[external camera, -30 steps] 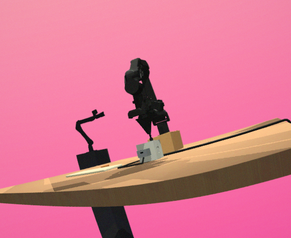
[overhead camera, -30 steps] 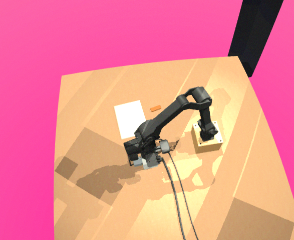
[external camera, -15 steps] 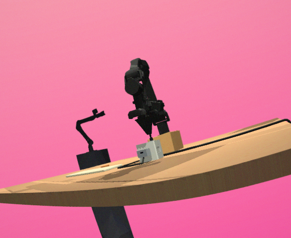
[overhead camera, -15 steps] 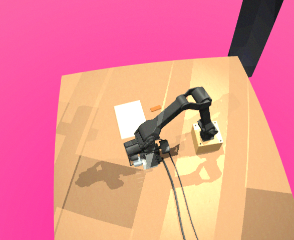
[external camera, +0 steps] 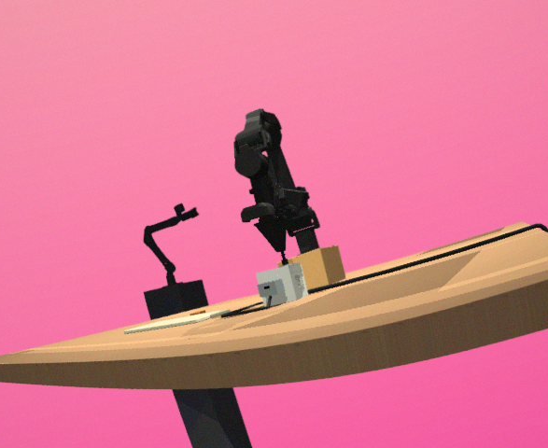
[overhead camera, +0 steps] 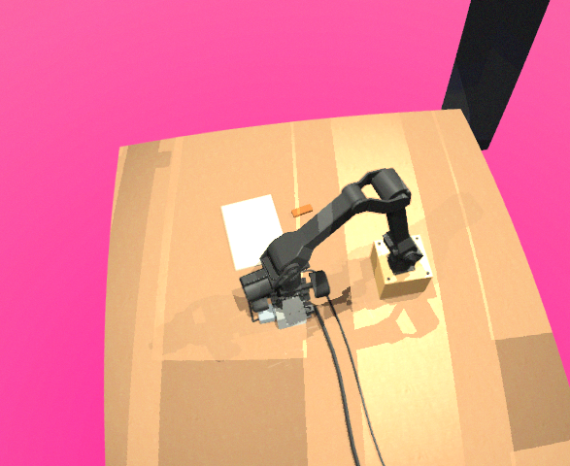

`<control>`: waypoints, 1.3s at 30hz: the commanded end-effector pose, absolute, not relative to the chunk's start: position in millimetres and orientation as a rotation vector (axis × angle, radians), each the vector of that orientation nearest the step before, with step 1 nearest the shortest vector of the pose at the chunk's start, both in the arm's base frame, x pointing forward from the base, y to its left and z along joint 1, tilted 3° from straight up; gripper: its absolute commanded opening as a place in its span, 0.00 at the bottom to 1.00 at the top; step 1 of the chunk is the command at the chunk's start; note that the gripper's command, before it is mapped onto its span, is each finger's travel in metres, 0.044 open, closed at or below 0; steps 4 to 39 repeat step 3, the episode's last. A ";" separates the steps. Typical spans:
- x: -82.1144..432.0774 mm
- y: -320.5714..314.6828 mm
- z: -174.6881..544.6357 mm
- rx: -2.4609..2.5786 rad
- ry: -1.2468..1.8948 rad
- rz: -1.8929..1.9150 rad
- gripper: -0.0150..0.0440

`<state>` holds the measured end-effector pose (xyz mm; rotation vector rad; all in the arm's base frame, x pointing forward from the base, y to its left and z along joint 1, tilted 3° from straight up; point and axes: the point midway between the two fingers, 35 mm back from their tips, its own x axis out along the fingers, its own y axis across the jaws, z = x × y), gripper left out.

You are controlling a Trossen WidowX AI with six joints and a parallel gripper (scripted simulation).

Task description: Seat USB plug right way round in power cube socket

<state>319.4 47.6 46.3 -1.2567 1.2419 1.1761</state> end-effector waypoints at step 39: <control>320.2 48.2 54.6 -1.258 1.238 1.172 0.42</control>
